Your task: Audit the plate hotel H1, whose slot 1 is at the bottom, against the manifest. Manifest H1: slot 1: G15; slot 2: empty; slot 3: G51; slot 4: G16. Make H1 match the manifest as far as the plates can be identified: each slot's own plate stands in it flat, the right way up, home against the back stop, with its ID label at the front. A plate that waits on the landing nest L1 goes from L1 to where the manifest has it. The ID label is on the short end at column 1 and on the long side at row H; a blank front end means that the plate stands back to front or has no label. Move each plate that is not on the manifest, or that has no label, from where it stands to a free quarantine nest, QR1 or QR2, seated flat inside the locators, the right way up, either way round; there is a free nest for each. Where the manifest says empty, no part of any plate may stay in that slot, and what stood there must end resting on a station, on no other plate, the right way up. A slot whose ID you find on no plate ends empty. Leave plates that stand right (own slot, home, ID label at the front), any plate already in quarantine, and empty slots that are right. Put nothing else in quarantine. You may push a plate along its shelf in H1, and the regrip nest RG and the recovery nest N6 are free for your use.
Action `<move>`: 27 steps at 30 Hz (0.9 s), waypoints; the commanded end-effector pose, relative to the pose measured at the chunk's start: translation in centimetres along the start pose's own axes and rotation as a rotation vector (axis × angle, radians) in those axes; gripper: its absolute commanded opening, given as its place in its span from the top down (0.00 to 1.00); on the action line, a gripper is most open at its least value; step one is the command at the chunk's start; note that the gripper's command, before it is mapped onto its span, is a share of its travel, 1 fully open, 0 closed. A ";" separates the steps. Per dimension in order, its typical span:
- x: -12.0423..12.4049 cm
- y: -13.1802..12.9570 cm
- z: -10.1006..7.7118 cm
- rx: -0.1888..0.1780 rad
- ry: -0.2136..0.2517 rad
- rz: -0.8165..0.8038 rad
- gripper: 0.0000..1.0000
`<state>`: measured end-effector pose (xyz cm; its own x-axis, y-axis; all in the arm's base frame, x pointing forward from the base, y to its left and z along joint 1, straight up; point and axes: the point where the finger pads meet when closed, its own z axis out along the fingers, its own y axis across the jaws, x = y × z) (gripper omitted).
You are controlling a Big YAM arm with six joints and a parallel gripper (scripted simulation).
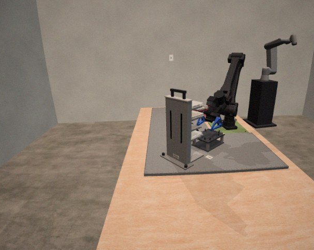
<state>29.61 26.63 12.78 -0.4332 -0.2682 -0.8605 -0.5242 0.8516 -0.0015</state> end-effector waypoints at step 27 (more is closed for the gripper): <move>0.0 0.4 -2.8 -0.010 -0.029 0.013 0.00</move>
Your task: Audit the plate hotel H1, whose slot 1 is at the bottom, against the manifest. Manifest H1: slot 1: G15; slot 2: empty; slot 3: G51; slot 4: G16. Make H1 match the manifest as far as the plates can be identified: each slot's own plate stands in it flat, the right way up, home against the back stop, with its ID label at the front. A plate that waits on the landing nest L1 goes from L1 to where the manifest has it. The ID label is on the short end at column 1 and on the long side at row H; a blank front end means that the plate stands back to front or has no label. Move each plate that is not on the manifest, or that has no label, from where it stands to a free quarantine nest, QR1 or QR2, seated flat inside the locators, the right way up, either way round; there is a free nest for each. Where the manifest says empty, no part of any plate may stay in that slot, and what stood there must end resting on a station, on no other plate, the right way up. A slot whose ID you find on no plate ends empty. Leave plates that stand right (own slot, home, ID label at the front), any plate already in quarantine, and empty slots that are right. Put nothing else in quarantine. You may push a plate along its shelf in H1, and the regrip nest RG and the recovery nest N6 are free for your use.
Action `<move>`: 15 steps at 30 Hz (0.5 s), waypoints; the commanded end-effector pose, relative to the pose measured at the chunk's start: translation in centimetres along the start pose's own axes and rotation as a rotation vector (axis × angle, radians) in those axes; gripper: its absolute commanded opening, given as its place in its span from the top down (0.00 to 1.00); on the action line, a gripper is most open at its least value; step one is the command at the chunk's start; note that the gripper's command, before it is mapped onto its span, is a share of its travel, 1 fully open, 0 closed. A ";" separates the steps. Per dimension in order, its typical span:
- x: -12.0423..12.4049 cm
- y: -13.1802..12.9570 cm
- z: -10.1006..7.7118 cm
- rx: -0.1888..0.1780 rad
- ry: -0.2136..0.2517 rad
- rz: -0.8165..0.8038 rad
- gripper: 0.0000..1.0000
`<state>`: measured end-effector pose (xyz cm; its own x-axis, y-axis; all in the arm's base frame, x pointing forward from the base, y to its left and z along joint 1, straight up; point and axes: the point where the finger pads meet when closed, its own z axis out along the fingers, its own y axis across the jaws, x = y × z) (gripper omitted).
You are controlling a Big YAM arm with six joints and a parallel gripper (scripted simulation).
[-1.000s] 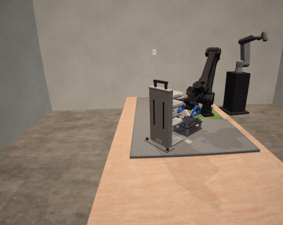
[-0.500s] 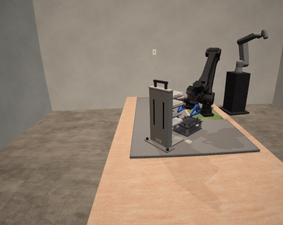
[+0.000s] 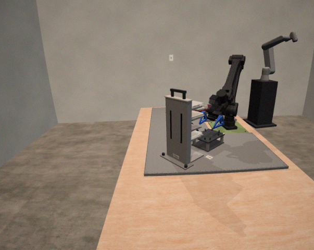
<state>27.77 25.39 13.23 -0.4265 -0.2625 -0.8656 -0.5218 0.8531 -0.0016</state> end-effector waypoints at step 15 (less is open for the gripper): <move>-1.6 0.6 -2.8 -0.014 -0.027 0.014 0.00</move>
<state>26.38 24.58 14.61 -0.4255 -0.2604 -0.8667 -0.5212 0.8534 -0.0006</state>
